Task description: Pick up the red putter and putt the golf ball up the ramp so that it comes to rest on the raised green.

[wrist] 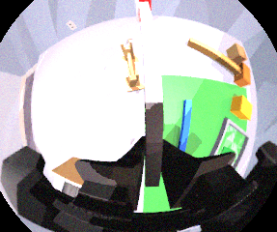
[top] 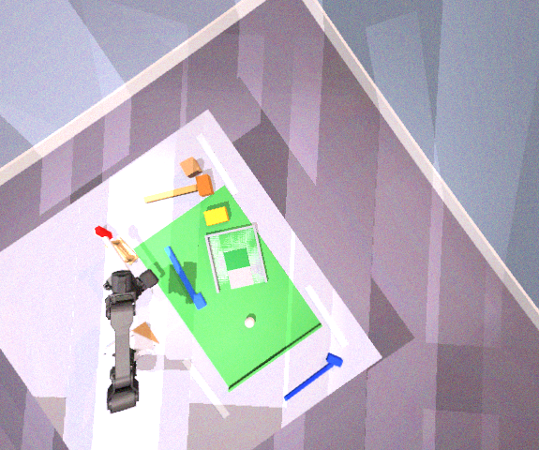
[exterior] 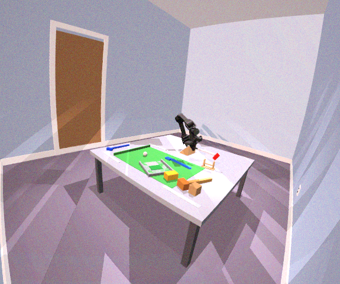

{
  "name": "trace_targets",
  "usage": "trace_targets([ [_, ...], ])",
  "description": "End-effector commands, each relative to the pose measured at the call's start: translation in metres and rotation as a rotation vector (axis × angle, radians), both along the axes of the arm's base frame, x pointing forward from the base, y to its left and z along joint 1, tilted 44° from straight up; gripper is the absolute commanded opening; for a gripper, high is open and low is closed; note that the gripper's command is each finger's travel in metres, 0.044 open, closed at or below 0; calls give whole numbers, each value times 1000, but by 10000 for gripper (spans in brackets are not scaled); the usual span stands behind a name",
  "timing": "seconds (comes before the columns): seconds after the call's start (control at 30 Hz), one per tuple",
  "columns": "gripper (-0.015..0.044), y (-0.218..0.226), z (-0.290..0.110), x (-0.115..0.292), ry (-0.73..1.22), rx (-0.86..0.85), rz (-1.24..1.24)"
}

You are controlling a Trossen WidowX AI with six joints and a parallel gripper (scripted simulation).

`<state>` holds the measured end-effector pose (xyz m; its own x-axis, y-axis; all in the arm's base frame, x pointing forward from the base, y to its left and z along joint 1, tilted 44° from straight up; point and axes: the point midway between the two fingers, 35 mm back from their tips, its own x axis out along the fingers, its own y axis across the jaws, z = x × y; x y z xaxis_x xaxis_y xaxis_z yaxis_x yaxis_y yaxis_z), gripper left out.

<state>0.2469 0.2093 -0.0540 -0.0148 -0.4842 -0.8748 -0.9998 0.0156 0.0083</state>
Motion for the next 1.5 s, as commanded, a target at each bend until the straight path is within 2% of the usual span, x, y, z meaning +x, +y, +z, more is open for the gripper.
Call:
trace_targets([
  [0.0,0,-15,24,15,-85,1,-119],
  [0.33,0,-68,86,43,-321,-34,-460],
  [0.67,0,-130,147,52,-559,-74,-798],
  [1.0,0,-193,204,42,-816,-121,-1126],
  [1.33,0,-253,256,12,-1092,-175,-1438],
  [1.47,0,-261,263,6,-1135,-184,-1483],
])
